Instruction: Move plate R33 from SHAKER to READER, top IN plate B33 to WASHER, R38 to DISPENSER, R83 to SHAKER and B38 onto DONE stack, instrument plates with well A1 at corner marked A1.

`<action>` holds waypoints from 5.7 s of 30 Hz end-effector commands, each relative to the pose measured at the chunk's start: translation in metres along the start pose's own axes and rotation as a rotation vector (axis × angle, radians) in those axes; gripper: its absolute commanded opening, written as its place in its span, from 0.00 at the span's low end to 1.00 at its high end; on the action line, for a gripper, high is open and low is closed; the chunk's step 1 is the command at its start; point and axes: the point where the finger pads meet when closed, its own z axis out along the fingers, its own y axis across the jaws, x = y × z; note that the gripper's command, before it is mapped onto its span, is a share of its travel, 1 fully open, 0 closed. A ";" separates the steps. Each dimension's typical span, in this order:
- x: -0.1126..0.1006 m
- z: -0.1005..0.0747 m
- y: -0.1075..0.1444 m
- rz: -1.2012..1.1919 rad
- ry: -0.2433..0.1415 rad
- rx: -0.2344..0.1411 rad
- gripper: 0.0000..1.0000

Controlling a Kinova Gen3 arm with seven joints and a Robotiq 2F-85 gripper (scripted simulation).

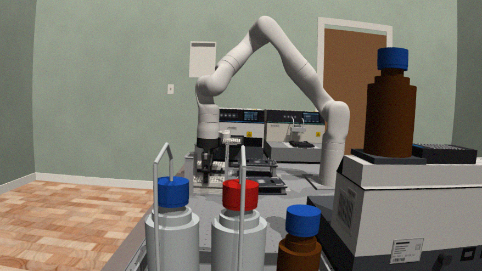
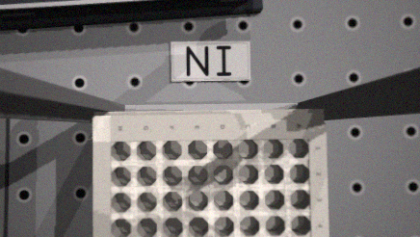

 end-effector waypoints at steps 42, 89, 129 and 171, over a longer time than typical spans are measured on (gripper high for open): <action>-0.001 -0.013 0.001 -0.001 0.000 -0.005 0.94; -0.001 -0.040 0.001 -0.001 0.000 -0.005 0.94; 0.000 -0.064 0.001 -0.001 0.000 -0.005 0.94; 0.000 -0.088 0.001 0.000 0.002 -0.005 0.94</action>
